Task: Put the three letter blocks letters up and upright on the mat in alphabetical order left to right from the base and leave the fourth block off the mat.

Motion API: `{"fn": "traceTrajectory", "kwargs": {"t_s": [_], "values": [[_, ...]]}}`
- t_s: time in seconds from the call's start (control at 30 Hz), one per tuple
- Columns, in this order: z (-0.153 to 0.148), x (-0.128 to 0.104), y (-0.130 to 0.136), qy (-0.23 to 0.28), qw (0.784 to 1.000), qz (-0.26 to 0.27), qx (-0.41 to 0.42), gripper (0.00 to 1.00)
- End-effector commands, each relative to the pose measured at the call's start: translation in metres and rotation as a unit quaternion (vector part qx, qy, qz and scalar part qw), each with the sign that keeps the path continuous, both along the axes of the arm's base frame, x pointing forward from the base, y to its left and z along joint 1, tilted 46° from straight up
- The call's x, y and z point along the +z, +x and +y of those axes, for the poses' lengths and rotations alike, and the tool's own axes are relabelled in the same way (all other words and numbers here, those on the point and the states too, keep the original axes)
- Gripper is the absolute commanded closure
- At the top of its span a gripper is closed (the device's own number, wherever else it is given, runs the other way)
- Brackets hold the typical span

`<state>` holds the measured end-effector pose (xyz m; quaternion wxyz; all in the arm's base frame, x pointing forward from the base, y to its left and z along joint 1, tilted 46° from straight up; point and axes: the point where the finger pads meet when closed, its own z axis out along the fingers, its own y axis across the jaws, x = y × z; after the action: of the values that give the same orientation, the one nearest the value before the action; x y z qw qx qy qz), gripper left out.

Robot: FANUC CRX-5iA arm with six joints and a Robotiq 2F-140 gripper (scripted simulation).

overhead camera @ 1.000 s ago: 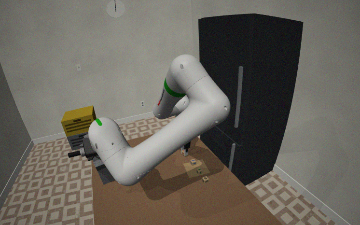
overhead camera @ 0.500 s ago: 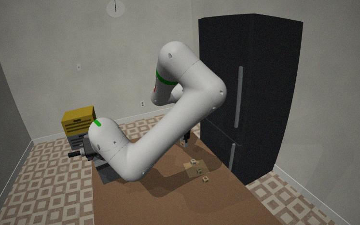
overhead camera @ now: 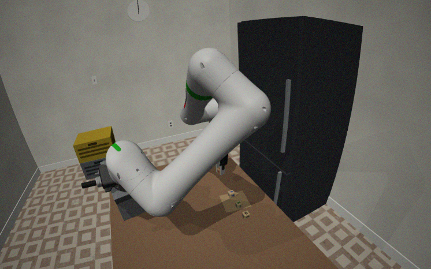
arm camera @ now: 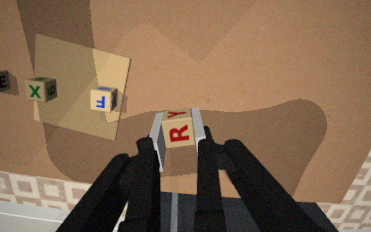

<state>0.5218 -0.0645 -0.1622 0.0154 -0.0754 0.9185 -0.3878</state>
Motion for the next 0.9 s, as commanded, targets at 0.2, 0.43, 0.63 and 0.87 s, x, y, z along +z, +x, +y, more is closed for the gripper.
{"fn": "traceTrajectory", "kwargs": {"t_s": [0.2, 0.43, 0.63, 0.87], "values": [[-0.002, 0.003, 0.0, 0.006, 0.998, -0.047, -0.046, 0.84], [-0.006, 0.008, 0.001, 0.014, 0.988, -0.112, -0.11, 0.84], [-0.009, 0.011, 0.001, 0.021, 0.973, -0.163, -0.16, 0.84], [-0.012, 0.015, 0.001, 0.028, 0.953, -0.216, -0.213, 0.84]]}}
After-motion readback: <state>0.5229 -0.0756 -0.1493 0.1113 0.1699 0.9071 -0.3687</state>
